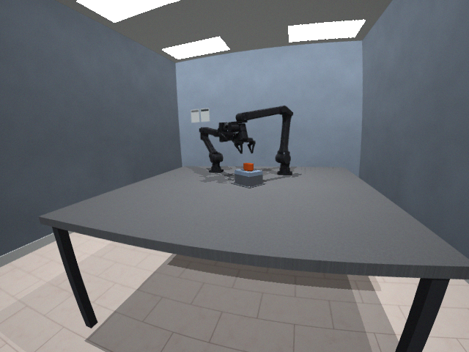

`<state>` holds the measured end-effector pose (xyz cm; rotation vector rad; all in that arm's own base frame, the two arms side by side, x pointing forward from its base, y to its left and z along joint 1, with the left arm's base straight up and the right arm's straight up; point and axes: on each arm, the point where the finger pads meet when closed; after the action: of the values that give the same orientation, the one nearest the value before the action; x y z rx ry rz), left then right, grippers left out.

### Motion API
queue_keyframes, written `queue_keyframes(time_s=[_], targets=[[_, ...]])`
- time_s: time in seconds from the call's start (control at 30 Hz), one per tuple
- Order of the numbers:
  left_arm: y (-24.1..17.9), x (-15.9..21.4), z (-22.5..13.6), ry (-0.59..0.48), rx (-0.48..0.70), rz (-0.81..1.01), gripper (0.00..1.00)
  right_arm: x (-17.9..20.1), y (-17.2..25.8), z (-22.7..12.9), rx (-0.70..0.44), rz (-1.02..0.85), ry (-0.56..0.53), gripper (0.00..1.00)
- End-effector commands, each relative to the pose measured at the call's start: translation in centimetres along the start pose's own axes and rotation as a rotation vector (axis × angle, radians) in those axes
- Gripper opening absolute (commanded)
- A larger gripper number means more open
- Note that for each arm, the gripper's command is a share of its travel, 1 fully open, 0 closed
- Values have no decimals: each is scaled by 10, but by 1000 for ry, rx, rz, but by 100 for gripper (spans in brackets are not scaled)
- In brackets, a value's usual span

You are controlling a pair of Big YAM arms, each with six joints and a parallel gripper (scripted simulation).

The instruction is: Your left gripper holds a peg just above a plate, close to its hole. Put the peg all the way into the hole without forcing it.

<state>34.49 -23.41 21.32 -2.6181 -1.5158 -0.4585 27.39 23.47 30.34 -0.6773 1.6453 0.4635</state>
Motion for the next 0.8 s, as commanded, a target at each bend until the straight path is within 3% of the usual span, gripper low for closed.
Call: queue_keyframes(time_s=[0.0, 0.23, 0.77], targets=[[20, -4, -24, -5, -19, -10, 100, -23, -4, -1, 11, 3, -39, 100], [13, -2, -9, 3, 17, -1, 100, -23, -4, -1, 11, 3, -39, 100], [12, 1, -16, -1, 0, -7, 100, -23, -4, -1, 11, 3, -39, 100]])
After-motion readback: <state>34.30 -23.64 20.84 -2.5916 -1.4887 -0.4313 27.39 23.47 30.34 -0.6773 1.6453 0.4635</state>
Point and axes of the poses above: on each arm, the point where the finger pads meet when closed, its own z axis out along the fingers, its own y axis across the jaws, x = y × z, and after that the axes turned 4 degrees about -z, right-handed
